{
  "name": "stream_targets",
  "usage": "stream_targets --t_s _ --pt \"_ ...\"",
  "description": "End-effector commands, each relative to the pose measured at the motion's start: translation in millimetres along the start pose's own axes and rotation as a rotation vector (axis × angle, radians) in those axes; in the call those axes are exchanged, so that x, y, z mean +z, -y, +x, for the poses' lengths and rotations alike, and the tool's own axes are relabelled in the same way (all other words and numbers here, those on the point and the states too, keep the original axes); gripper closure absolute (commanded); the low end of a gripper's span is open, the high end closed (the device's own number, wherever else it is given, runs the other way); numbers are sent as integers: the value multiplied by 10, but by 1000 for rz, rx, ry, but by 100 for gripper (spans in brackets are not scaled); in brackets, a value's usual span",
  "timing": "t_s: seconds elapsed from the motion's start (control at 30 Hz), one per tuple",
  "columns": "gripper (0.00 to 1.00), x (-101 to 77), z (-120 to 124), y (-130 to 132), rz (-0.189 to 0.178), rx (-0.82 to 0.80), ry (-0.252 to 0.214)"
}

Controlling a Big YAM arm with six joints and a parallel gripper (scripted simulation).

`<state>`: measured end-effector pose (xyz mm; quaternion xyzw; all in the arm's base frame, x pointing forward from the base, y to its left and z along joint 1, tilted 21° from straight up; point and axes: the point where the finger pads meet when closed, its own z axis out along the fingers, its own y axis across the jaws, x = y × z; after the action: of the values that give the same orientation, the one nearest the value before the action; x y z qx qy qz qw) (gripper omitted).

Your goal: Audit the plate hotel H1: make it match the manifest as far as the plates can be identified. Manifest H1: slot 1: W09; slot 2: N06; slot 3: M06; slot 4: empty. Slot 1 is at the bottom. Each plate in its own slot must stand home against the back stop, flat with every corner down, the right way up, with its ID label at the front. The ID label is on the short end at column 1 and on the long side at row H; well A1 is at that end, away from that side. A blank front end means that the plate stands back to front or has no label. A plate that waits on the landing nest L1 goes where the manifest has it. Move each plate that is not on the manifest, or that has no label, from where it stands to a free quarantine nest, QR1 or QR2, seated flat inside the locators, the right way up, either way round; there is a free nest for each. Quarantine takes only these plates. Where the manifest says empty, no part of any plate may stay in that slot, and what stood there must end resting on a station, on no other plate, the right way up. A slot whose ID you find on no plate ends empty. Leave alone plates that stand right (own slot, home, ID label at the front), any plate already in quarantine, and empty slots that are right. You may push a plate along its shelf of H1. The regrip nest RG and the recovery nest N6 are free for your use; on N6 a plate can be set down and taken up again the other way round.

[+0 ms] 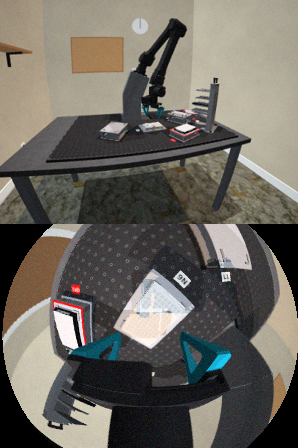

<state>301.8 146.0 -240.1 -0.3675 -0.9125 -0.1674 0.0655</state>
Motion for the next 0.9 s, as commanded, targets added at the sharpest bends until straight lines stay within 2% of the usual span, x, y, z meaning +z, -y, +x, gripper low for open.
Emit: stream_targets --t_s 0.0,0.87 --pt "0 -18 13 61 10 -70 -5" --pt "0 -18 12 55 7 -551 -7"
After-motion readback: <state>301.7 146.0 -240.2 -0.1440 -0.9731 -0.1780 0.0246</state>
